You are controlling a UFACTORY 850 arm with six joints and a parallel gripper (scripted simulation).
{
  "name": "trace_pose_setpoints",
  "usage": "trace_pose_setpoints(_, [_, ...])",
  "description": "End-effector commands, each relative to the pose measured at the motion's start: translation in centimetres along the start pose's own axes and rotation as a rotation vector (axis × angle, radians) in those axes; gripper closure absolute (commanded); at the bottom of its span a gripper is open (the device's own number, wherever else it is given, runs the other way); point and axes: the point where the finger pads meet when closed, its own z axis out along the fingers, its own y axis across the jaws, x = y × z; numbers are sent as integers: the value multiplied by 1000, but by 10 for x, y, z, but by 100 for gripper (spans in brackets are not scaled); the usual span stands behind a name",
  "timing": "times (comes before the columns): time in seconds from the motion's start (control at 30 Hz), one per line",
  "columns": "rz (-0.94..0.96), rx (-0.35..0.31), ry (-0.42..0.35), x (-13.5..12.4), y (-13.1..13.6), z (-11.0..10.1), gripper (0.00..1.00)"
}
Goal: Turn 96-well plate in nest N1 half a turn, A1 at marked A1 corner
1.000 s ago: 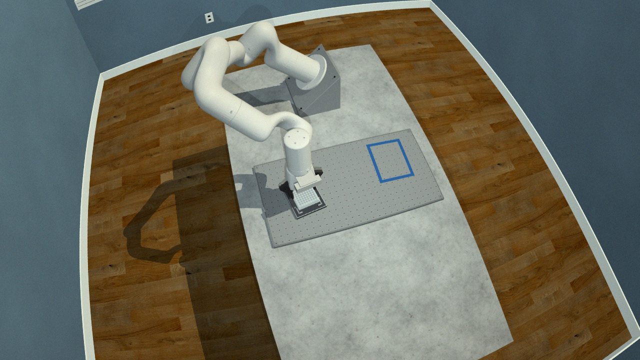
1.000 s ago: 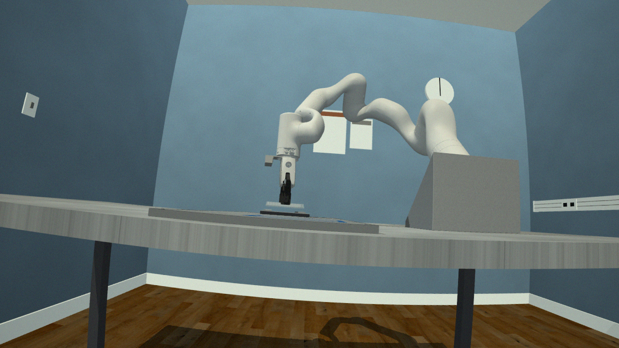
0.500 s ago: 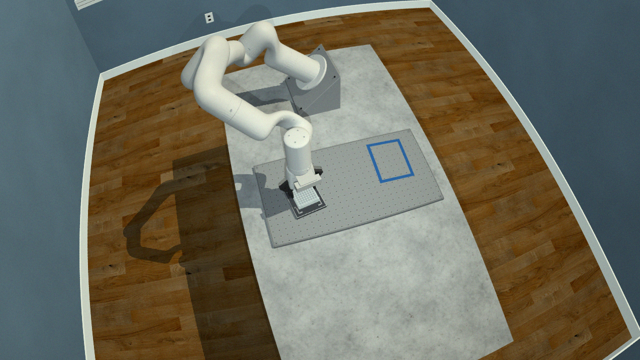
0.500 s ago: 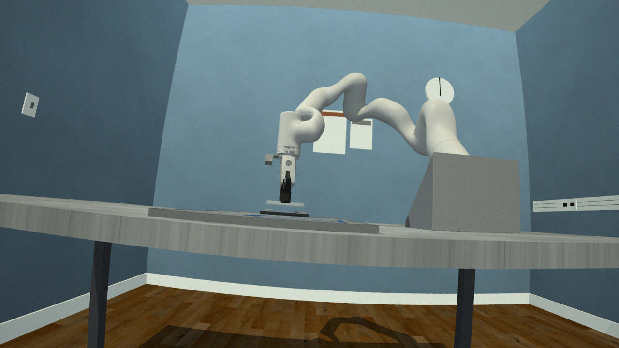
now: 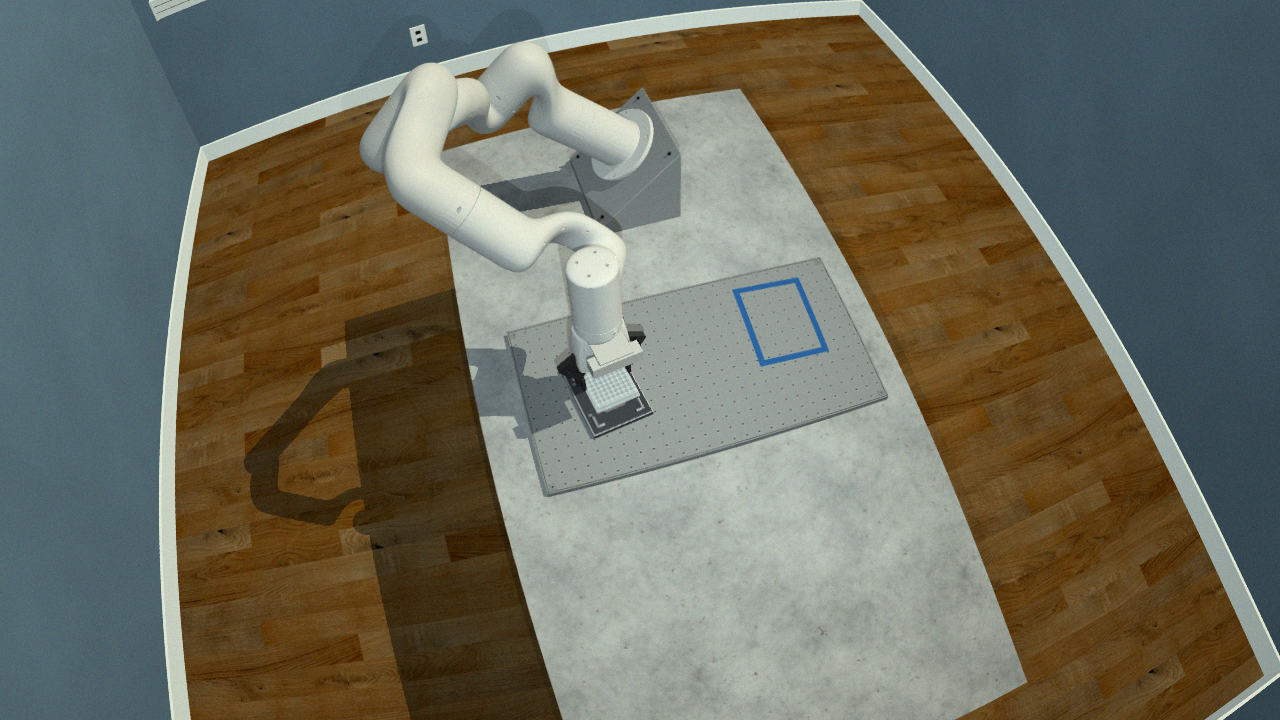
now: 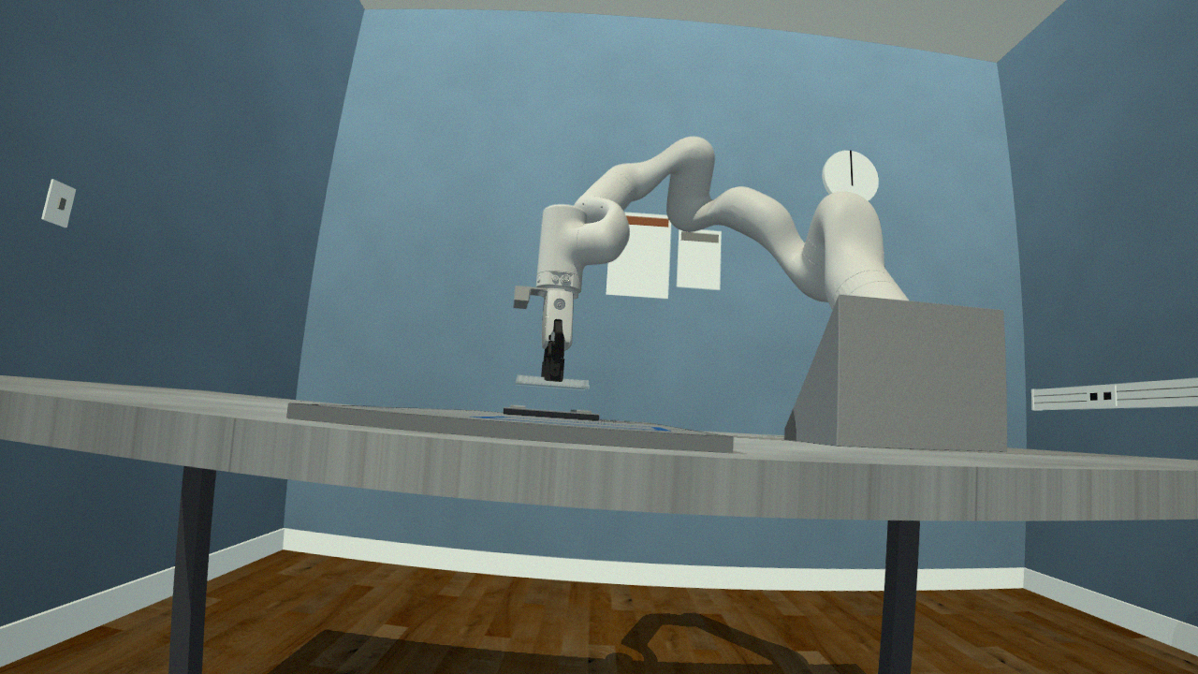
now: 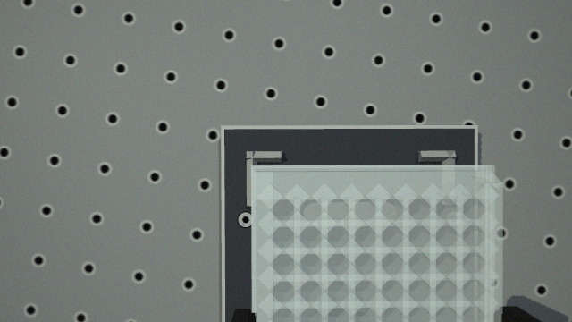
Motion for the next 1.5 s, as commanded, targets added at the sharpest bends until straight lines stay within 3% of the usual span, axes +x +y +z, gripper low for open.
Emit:
trace_pose_setpoints(0.0, [1, 0, 1, 1, 0, -7, 100])
trace_pose_setpoints(0.7, [1, 0, 1, 1, 0, -38, 100])
trace_pose_setpoints(1.17, [1, 0, 1, 1, 0, -38, 100])
trace_pose_setpoints(1.37, [201, 0, 1, 1, -20, -38, 100])
trace_pose_setpoints(1.47, [215, 0, 1, 1, -30, -37, 100])
